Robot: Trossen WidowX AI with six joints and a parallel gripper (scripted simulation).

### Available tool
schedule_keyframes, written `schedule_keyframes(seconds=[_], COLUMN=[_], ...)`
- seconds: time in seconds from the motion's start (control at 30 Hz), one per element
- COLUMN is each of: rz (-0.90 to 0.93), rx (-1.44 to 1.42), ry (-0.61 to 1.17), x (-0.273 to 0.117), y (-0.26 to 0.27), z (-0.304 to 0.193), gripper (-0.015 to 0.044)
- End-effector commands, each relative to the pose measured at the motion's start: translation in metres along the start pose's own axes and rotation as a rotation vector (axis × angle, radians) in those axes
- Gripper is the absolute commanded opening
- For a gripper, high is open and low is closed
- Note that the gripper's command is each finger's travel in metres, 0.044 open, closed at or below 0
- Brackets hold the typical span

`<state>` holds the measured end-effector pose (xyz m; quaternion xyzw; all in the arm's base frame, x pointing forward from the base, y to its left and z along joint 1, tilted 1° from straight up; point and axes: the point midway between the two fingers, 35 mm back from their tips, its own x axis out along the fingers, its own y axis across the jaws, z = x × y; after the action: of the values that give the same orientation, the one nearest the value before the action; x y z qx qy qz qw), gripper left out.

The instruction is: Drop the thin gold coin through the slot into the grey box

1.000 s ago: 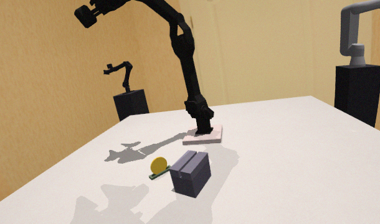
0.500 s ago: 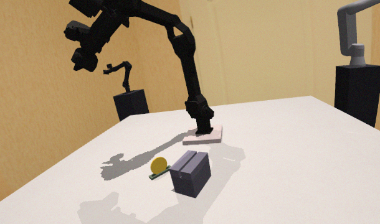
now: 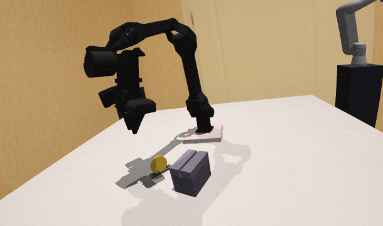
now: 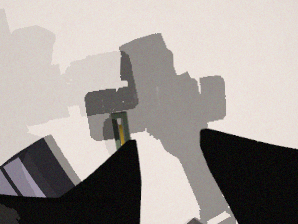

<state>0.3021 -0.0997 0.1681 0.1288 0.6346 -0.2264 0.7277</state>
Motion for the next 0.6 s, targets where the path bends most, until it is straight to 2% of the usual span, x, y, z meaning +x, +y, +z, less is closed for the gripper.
schedule_keyframes(seconds=[0.0, 0.2, 0.33, 0.57], rz=[0.094, 0.099, 0.099, 0.099], rx=[0.019, 0.02, 0.02, 0.02], ry=[0.142, 0.15, 0.15, 0.15], x=[0.019, 0.021, 0.052, 0.065], y=[0.021, 0.023, 0.027, 0.028], z=[-0.032, -0.035, -0.042, -0.047], gripper=[0.0161, 0.0161, 0.0161, 0.0161])
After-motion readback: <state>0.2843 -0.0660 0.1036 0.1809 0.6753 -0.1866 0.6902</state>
